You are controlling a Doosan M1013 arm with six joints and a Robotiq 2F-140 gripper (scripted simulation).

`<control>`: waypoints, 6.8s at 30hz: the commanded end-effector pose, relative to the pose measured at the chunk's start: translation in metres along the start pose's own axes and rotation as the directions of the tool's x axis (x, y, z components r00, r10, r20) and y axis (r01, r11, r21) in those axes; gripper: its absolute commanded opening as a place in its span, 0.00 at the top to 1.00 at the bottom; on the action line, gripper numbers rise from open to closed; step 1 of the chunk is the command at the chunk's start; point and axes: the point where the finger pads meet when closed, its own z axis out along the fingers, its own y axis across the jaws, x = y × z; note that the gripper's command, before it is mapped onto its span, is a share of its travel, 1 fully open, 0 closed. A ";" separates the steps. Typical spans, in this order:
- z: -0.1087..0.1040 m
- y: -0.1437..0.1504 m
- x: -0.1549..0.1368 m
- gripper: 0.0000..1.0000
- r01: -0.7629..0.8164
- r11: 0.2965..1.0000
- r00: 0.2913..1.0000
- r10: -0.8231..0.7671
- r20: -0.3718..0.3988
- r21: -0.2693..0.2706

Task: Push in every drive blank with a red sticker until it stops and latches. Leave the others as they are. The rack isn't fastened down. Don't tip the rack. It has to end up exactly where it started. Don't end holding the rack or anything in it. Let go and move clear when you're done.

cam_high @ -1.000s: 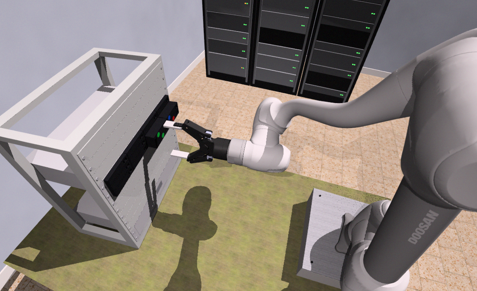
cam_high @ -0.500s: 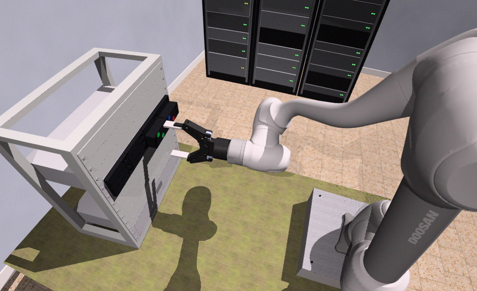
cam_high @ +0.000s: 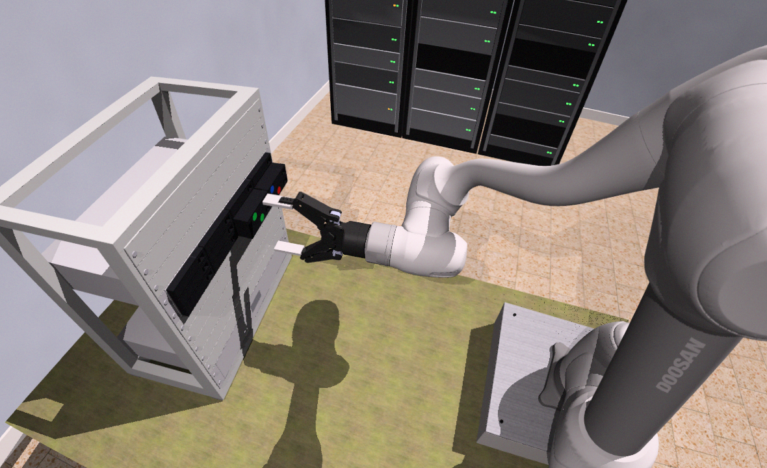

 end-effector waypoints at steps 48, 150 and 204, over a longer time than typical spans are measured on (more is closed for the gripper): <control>0.000 0.000 0.101 0.00 0.000 1.000 1.000 0.000 0.000 0.000; 0.000 0.000 0.101 1.00 0.000 1.000 1.000 0.000 0.000 0.000; 0.010 0.021 0.139 1.00 0.000 1.000 1.000 0.000 0.000 0.000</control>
